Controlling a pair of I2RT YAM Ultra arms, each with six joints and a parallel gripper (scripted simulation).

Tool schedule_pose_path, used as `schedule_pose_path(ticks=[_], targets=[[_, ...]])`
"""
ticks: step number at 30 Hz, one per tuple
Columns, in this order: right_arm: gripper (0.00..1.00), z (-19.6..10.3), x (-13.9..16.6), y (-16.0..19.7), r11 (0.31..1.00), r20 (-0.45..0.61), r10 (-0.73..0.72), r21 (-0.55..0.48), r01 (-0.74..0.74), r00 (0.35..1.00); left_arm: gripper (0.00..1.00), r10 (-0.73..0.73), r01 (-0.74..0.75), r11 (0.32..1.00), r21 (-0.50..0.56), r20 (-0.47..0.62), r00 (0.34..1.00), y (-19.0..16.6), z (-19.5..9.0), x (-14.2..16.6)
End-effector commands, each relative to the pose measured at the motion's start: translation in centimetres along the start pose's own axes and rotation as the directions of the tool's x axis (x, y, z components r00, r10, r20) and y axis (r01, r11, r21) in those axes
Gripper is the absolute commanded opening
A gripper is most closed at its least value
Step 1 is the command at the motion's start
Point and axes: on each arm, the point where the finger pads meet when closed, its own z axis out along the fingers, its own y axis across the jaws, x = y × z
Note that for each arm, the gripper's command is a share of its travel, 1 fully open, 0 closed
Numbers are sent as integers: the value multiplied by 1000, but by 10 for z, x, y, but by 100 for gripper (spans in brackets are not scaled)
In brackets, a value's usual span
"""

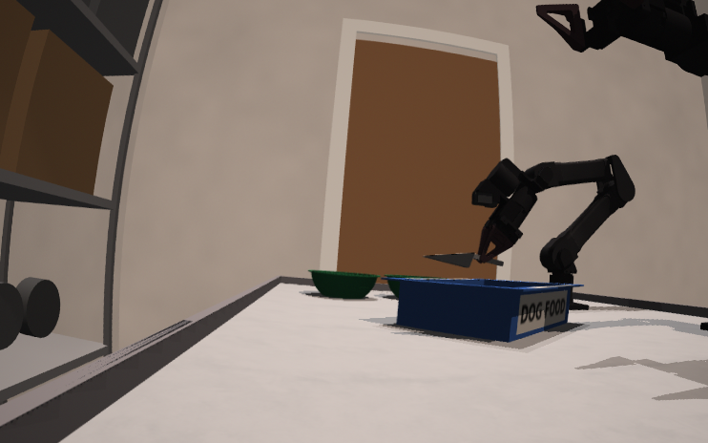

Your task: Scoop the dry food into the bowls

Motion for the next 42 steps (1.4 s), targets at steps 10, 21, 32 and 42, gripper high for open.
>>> schedule_pose_path(ticks=[10, 21, 32, 42], targets=[[0, -8, 5, -58, 973, 144, 150, 154, -172, 978, 100, 0, 0, 1000, 0, 34, 999, 0, -4, -14], [0, -18, 5, -86, 937, 211, 216, 229, -263, 953, 100, 0, 0, 1000, 0, 34, 999, 0, -4, -14], [0, -11, 13, -84, 936, 183, 229, 230, -268, 956, 100, 0, 0, 1000, 0, 34, 999, 0, -4, -14], [0, -9, 18, -81, 938, 175, 224, 227, -261, 959, 100, 0, 0, 1000, 0, 34, 999, 0, -4, -14]])
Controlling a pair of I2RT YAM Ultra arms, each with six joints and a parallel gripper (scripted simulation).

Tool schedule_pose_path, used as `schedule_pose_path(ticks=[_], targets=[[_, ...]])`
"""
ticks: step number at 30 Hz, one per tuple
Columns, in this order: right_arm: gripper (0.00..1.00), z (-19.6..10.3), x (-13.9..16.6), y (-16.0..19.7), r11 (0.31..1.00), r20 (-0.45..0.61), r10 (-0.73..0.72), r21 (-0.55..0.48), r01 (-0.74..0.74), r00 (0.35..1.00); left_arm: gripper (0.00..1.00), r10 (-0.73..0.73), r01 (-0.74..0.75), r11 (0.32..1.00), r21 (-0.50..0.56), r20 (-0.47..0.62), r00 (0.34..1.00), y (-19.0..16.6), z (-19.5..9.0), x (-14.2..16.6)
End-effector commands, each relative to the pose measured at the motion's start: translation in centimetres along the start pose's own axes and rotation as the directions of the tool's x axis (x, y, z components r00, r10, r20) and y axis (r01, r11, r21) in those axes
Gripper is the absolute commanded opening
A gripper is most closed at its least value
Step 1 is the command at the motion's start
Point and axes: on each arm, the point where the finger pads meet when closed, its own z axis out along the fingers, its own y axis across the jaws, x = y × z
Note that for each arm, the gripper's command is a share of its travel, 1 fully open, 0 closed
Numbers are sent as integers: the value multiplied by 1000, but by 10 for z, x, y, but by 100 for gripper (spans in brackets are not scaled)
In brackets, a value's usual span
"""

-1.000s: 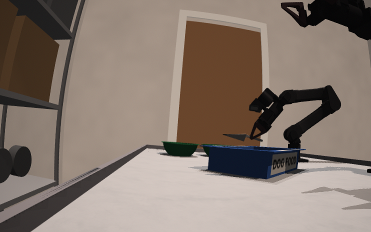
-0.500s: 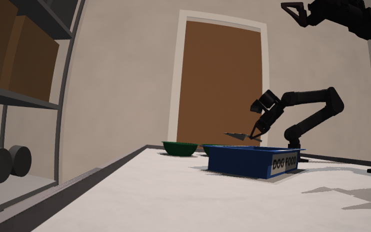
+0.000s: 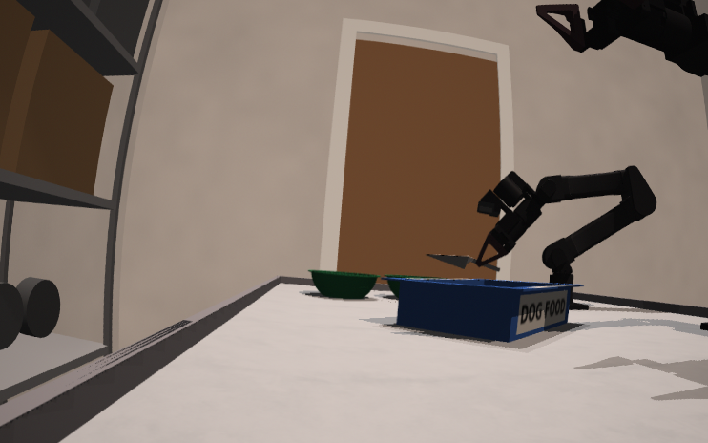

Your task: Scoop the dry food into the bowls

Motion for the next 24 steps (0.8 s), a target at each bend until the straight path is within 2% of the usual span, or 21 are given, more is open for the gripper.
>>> schedule_pose_path(ticks=[1, 2, 4, 7, 13, 16, 17, 24], targets=[[0, 2, -5, 1, 1000, 29, -2, -2, 2, 1000, 100, 0, 0, 1000, 0, 34, 999, 0, -4, -14], [0, 4, 0, -1, 1000, 15, 3, 5, -3, 1000, 100, 0, 0, 1000, 0, 34, 999, 0, -4, -14], [0, -6, -19, 0, 1000, 62, 1, 4, -1, 998, 100, 0, 0, 1000, 0, 34, 999, 0, -4, -14], [0, -5, -12, 2, 1000, -14, -5, -2, 5, 1000, 100, 0, 0, 1000, 0, 34, 999, 0, -4, -14], [0, -8, -19, 2, 1000, -64, -5, -1, 5, 998, 100, 0, 0, 1000, 0, 34, 999, 0, -4, -14], [0, -12, -24, 0, 1000, -38, 0, 4, 0, 999, 100, 0, 0, 1000, 0, 34, 999, 0, -4, -14], [0, -9, -18, 2, 1000, -83, -5, -1, 4, 997, 100, 0, 0, 1000, 0, 34, 999, 0, -4, -14], [0, -13, -26, 0, 1000, -148, 2, 5, -1, 989, 100, 0, 0, 1000, 0, 34, 999, 0, -4, -14]])
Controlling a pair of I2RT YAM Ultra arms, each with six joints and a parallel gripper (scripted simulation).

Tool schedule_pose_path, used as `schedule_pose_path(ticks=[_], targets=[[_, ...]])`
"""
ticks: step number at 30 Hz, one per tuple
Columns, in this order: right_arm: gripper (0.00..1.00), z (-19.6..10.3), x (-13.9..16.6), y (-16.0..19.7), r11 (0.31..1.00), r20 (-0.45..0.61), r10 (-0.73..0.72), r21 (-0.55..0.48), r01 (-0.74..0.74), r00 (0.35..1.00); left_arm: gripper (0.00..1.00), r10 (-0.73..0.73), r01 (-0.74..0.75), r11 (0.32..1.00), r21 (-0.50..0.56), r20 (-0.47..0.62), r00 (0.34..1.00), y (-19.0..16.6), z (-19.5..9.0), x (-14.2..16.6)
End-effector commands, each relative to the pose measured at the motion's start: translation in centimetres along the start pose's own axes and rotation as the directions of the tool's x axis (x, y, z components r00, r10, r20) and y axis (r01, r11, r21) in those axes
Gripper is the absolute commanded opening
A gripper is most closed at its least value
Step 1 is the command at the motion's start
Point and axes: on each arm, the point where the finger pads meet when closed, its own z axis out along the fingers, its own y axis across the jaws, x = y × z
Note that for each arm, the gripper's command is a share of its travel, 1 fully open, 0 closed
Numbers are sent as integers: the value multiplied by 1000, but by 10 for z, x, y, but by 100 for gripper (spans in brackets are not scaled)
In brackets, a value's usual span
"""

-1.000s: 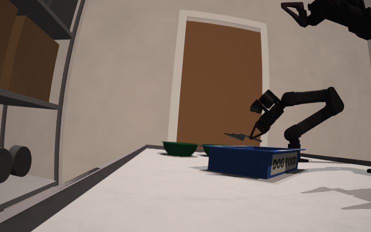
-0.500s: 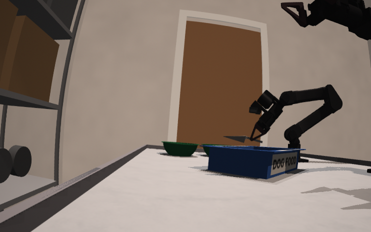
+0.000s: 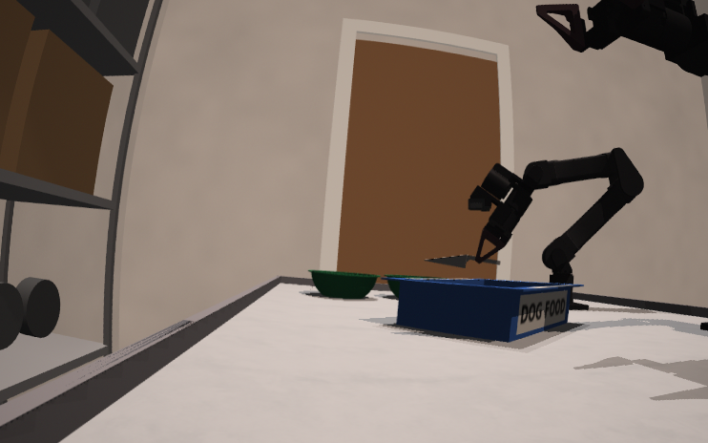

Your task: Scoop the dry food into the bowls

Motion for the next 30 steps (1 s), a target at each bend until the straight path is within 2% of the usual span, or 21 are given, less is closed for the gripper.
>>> schedule_pose_path(ticks=[1, 11, 20, 25, 26, 28, 30], targets=[[0, -13, -19, 0, 1000, 16, 1, 5, -1, 1000, 100, 0, 0, 1000, 0, 34, 999, 0, -4, -14], [0, -17, -23, 2, 1000, -75, -5, 2, 5, 997, 100, 0, 0, 1000, 0, 34, 999, 0, -4, -14], [0, -26, -36, 0, 1000, -6, 1, 3, -1, 1000, 100, 0, 0, 1000, 0, 34, 999, 0, -4, -14], [0, -25, -35, 0, 1000, -12, 1, 3, -1, 1000, 100, 0, 0, 1000, 0, 34, 999, 0, -4, -14], [0, -21, -27, 0, 1000, -51, 3, 4, -3, 999, 100, 0, 0, 1000, 0, 34, 999, 0, -4, -14], [0, -25, -35, 0, 1000, -19, 1, 3, -1, 1000, 100, 0, 0, 1000, 0, 34, 999, 0, -4, -14], [0, -23, -32, 0, 1000, -39, 1, 3, -1, 999, 100, 0, 0, 1000, 0, 34, 999, 0, -4, -14]])
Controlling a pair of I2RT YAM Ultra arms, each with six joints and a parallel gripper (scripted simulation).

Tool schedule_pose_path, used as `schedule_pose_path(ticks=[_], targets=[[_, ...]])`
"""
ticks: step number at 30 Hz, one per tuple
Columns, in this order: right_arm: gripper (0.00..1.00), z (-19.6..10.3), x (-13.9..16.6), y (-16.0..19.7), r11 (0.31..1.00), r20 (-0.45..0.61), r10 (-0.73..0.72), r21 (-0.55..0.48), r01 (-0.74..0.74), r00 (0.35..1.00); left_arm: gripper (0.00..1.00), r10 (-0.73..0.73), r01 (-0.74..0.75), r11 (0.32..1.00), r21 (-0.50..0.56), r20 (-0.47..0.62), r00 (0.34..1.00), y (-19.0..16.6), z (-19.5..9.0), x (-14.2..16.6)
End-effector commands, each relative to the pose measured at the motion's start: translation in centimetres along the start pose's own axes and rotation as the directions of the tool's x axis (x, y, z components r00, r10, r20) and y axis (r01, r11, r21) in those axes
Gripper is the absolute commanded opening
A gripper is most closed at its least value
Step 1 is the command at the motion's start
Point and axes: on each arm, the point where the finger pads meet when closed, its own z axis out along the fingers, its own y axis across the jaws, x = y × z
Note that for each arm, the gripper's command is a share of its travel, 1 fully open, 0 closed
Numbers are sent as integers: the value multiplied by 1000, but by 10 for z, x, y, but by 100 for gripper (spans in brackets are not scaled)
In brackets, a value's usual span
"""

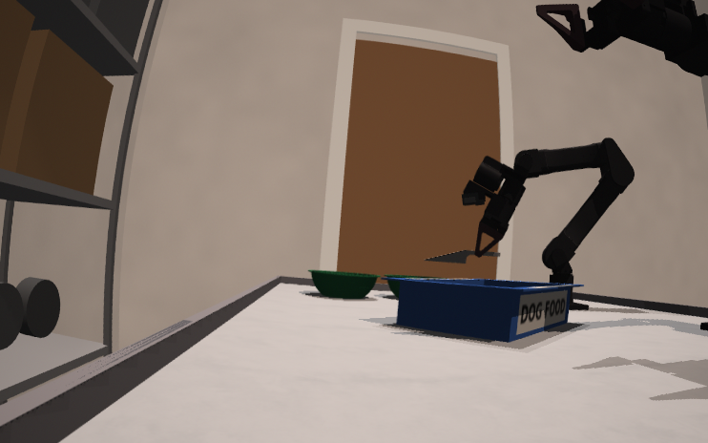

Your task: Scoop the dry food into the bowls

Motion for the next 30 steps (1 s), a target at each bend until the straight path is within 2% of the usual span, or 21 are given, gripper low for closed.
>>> schedule_pose_path(ticks=[1, 8, 10, 29, 30], targets=[[0, -14, -23, 1, 1000, 77, -1, 1, 1, 997, 100, 0, 0, 1000, 0, 34, 999, 0, -4, -14], [0, -8, -16, 1, 1000, 32, -1, 0, 1, 999, 100, 0, 0, 1000, 0, 34, 999, 0, -4, -14], [0, -15, -21, 1, 1000, 71, -1, 1, 1, 997, 100, 0, 0, 1000, 0, 34, 999, 0, -4, -14], [0, -11, -18, 1, 1000, 53, -2, 1, 2, 999, 100, 0, 0, 1000, 0, 34, 999, 0, -4, -14], [0, -6, -7, 0, 1000, -10, 2, 2, -2, 1000, 100, 0, 0, 1000, 0, 34, 999, 0, -4, -14]])
